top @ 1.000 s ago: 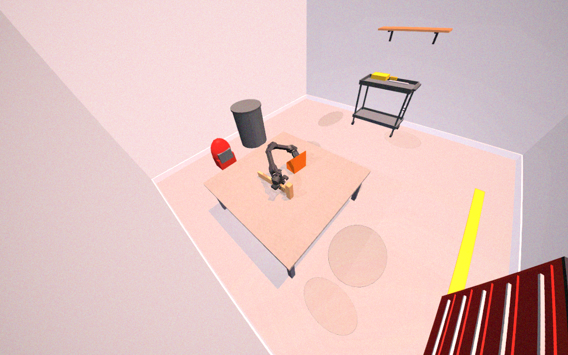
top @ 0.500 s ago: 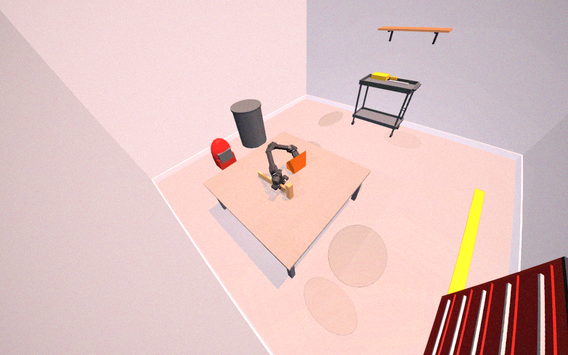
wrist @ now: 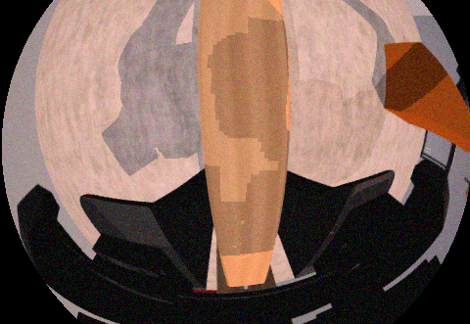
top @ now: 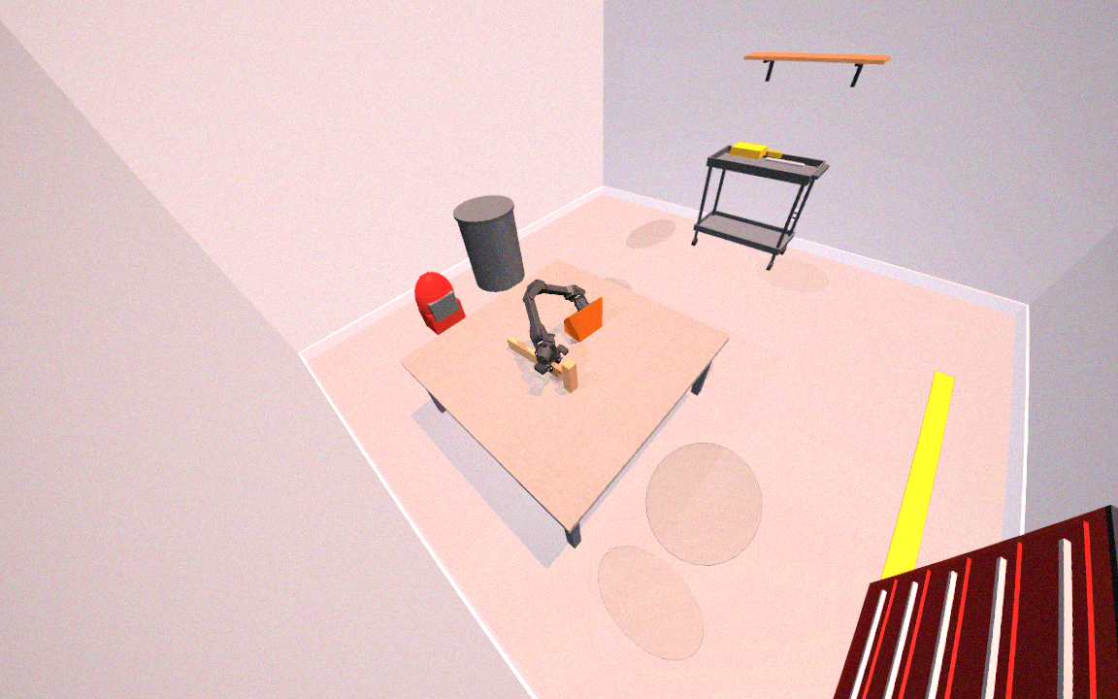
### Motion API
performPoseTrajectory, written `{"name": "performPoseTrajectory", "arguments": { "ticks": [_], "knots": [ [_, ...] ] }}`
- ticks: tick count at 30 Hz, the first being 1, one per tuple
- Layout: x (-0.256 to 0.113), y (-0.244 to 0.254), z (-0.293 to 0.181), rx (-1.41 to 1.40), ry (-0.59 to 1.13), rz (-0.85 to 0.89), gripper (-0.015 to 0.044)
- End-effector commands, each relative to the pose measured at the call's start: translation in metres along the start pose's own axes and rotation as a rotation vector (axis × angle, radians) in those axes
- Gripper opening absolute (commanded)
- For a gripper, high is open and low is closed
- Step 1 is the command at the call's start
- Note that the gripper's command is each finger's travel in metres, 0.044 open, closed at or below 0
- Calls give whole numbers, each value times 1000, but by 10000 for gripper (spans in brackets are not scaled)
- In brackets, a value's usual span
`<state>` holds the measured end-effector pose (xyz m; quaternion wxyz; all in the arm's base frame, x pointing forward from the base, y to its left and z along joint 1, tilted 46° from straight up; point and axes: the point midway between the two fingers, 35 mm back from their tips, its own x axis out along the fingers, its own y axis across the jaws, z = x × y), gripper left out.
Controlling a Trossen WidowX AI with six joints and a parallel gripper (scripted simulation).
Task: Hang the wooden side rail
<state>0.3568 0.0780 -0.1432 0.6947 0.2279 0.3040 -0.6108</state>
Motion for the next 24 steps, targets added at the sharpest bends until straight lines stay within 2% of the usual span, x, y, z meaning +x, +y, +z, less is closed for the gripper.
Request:
{"name": "performPoseTrajectory", "arguments": {
  "ticks": [1, 24],
  "knots": [
    [-4, 0, -4, -5, 2, 10, 0],
    [-5, 1, -7, -5, 3, 10, 0]
  ]
}}
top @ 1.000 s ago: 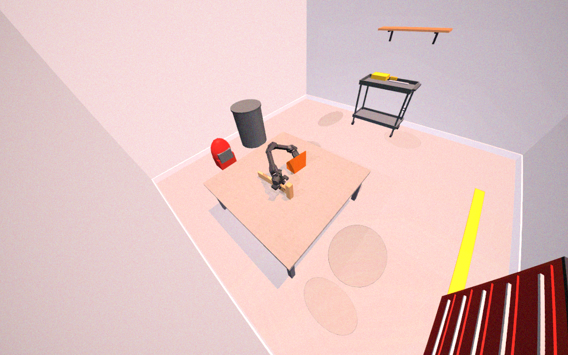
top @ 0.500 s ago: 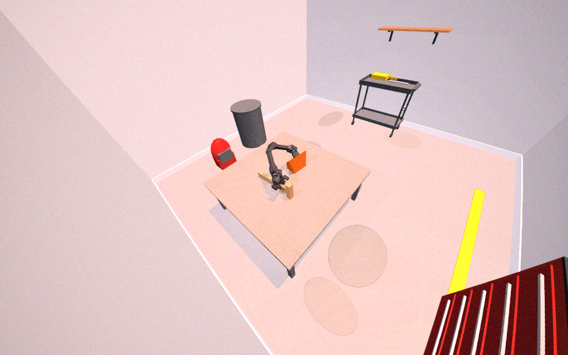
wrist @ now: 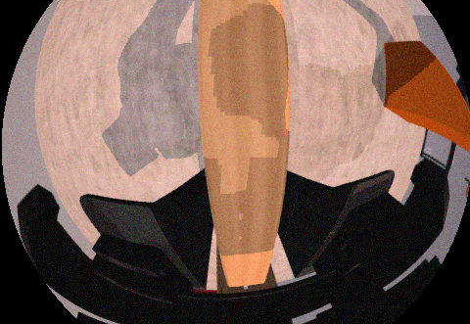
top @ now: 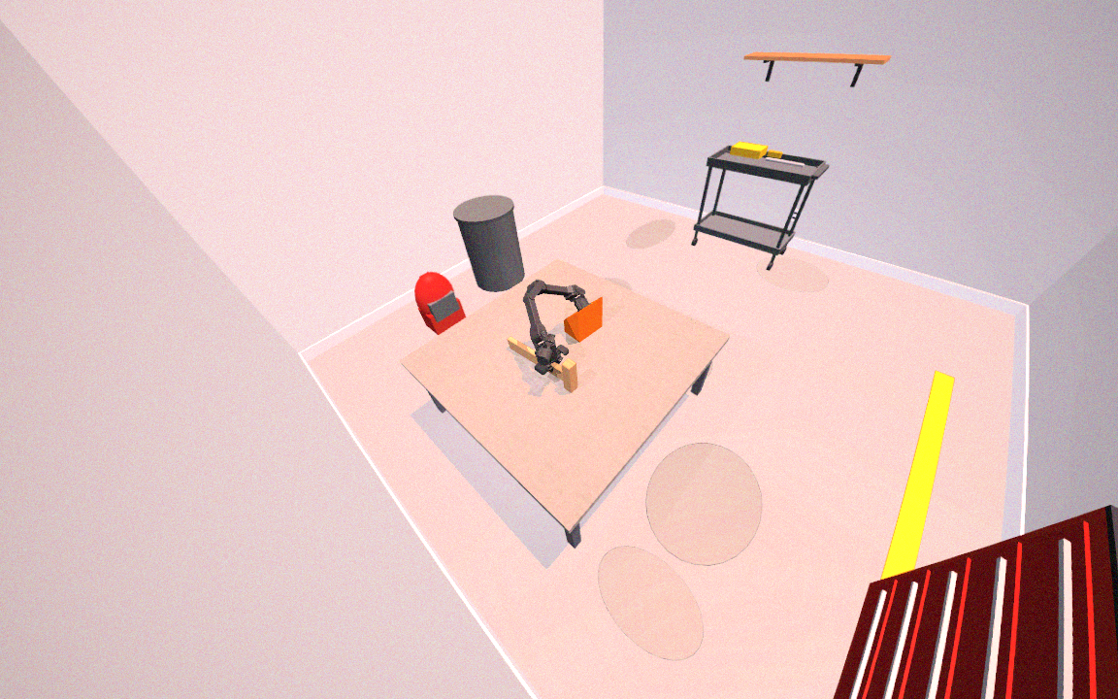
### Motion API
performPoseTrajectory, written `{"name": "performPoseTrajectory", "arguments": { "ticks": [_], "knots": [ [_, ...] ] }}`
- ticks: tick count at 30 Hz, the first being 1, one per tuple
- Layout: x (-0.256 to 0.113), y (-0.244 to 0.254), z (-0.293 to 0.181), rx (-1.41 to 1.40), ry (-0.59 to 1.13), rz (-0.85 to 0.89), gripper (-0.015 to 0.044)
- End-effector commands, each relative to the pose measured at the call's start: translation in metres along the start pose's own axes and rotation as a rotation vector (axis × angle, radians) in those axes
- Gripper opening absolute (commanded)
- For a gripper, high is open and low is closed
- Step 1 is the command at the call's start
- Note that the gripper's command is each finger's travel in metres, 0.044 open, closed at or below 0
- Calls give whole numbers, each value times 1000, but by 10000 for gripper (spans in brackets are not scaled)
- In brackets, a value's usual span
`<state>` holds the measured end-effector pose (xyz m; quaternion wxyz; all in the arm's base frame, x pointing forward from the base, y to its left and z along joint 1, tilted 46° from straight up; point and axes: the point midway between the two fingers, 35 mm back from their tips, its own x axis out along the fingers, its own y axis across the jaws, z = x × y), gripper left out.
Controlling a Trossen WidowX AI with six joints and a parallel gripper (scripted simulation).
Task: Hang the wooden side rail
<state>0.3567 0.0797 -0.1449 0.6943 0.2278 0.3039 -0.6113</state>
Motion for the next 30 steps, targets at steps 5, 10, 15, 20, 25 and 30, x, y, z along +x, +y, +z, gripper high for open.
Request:
{"name": "performPoseTrajectory", "arguments": {
  "ticks": [5, 10, 15, 20, 25, 30],
  "knots": [
    [-5, 0, -5, -6, 3, 11, 0],
    [-4, 0, -5, -6, 3, 11, 0],
    [-4, 0, -6, -6, 3, 11, 0],
    [-5, 1, -6, -5, 3, 11, 0],
    [-5, 0, -7, -6, 3, 11, 0],
    [-5, 0, -7, -6, 3, 11, 0]
  ]
}}
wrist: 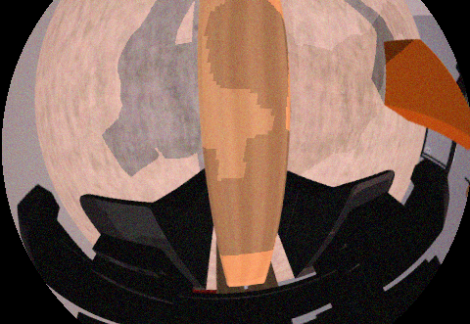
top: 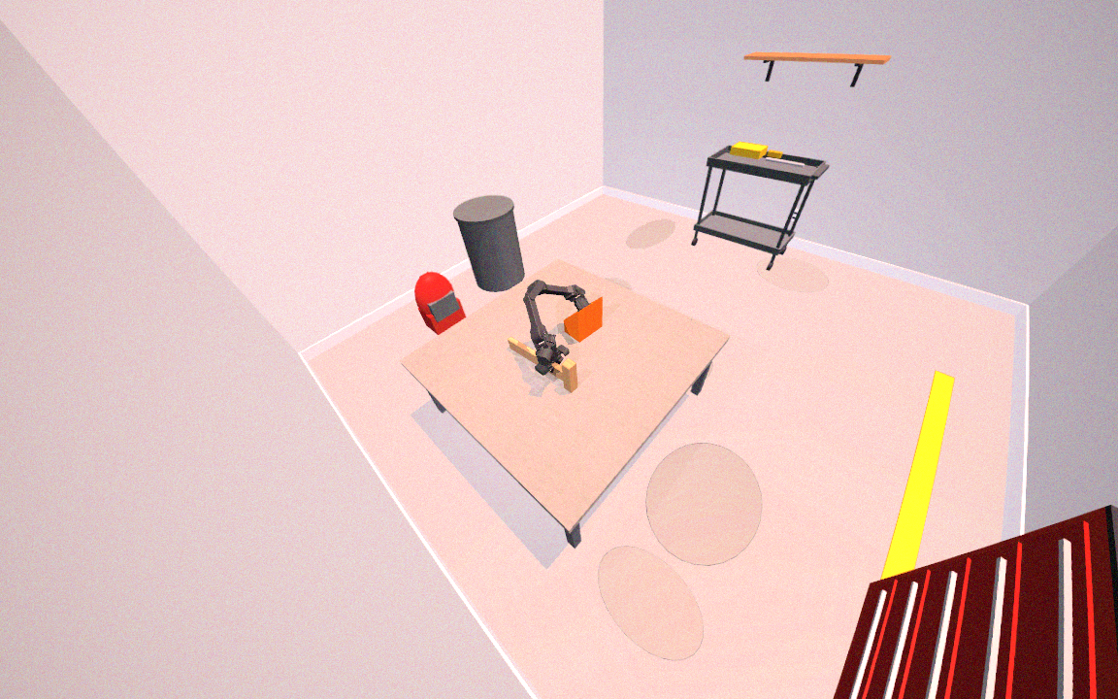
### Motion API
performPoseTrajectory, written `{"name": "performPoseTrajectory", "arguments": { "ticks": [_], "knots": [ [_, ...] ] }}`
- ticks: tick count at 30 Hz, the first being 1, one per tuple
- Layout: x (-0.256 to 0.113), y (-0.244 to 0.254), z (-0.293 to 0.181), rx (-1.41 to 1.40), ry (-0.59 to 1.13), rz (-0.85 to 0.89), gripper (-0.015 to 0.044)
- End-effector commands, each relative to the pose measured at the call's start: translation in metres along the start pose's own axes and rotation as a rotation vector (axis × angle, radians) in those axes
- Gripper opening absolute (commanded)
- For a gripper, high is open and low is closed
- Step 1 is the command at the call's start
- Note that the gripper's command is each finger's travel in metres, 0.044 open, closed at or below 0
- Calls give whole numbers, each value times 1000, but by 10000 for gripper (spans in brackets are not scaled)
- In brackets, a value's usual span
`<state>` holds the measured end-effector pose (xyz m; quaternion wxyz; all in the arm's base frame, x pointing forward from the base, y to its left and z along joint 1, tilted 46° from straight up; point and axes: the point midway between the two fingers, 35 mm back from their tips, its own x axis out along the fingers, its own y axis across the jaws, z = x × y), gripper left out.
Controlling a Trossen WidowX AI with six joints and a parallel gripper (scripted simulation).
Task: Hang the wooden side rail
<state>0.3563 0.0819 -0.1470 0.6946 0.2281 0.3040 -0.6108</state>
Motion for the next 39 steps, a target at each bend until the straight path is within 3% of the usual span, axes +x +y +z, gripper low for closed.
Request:
{"name": "performPoseTrajectory", "arguments": {
  "ticks": [1, 39],
  "knots": [
    [-5, 0, -4, -5, 2, 10, 0],
    [-4, 0, -8, -5, 2, 10, 0]
  ]
}}
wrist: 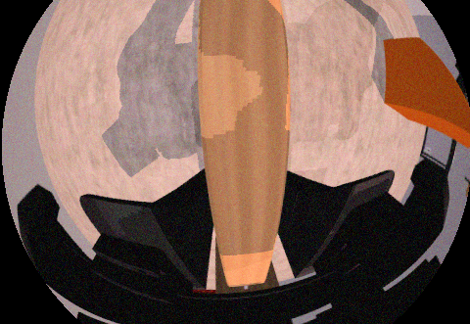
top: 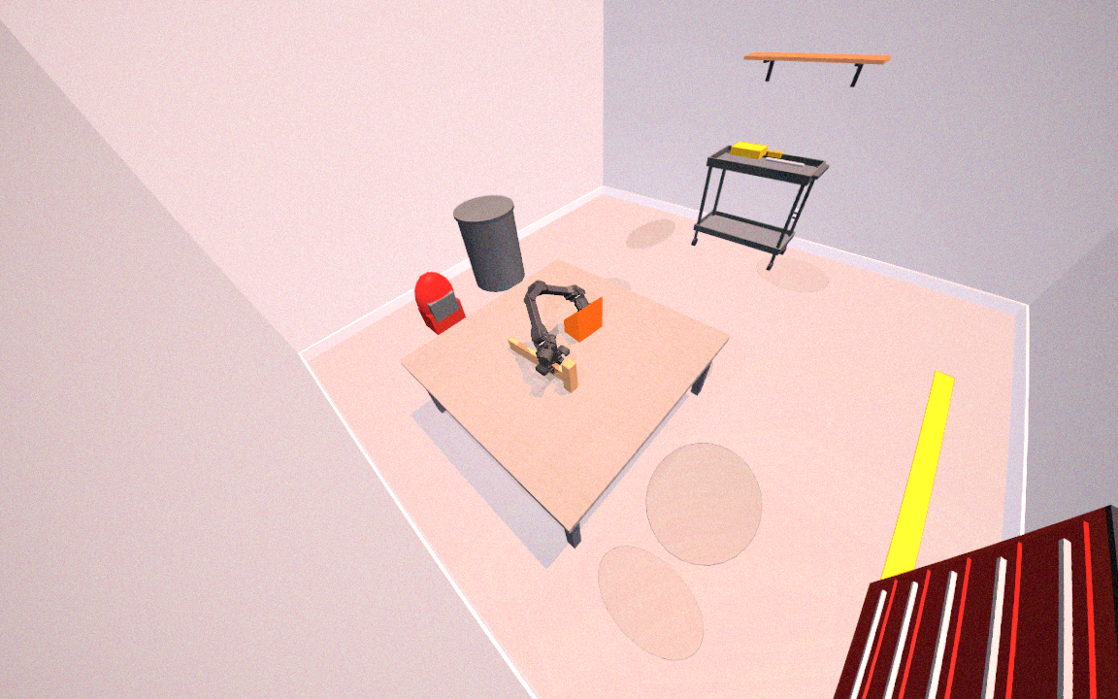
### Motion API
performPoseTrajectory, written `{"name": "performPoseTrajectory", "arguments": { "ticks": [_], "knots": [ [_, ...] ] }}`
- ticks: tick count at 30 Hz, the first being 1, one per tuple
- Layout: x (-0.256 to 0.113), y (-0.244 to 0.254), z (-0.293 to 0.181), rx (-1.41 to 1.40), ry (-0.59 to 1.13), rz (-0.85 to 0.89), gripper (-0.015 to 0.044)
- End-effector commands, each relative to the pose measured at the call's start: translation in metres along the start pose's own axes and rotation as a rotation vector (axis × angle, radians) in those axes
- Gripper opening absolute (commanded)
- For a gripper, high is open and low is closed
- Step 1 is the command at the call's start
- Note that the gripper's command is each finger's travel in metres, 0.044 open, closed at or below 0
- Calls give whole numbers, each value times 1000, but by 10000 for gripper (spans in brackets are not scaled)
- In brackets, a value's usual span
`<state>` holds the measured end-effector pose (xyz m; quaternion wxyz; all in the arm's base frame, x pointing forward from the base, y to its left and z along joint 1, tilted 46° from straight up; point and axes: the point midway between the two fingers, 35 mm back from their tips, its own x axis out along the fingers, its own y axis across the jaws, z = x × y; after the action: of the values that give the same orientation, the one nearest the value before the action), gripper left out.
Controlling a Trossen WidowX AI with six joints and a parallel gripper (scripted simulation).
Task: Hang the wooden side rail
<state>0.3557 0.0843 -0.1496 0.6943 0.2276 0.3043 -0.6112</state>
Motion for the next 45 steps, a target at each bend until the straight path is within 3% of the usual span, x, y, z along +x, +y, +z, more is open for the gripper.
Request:
{"name": "performPoseTrajectory", "arguments": {
  "ticks": [1, 45],
  "knots": [
    [-4, 0, -4, -5, 3, 12, 0],
    [4, 0, -4, -5, 2, 12, 0]
  ]
}}
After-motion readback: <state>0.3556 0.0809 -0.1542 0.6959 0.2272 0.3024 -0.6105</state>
